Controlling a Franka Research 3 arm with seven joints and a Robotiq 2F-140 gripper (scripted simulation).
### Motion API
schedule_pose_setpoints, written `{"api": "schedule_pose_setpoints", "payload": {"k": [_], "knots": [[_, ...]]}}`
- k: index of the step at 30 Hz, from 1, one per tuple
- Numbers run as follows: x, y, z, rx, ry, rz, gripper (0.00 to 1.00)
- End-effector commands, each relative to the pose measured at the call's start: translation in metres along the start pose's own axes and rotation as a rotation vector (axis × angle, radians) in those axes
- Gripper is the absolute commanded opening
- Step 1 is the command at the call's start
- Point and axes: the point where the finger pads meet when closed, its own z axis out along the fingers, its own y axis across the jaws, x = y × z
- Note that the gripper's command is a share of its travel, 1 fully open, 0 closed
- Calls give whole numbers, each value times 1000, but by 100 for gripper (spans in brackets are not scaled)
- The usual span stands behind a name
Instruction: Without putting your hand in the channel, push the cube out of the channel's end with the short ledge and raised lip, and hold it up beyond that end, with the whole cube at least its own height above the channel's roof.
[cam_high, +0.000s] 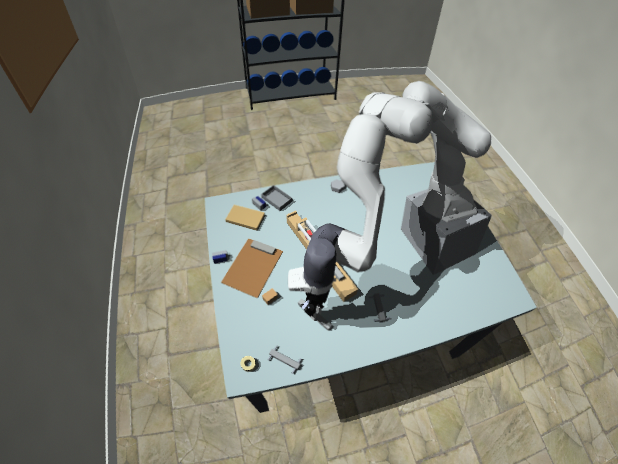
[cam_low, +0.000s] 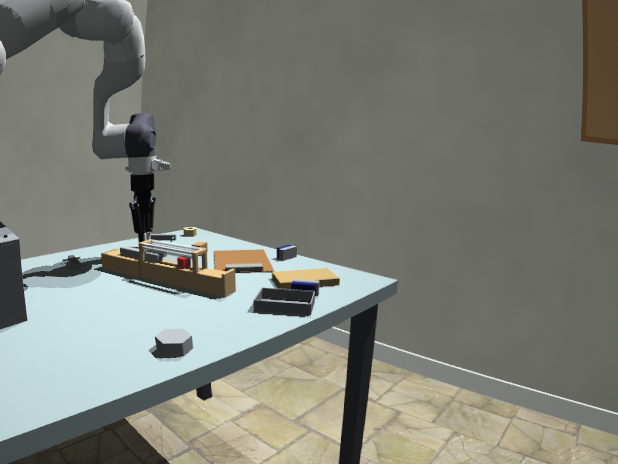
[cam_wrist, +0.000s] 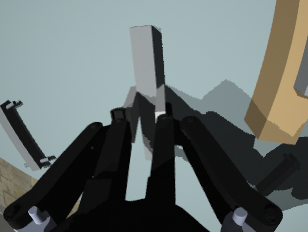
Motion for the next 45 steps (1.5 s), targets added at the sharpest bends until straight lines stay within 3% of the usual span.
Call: {"api": "schedule_pose_setpoints", "payload": {"k": [1,5,12,14,18,45], "knots": [[0,-1,0,2,1,4,0],[0,-1,-14,2,1,4,0],[0,-1,-88,2,1,4,0],[0,-1,-88,2,1,4,0],[0,0,-112,2,1,4,0],[0,0,-114,2,1,4,0]]}}
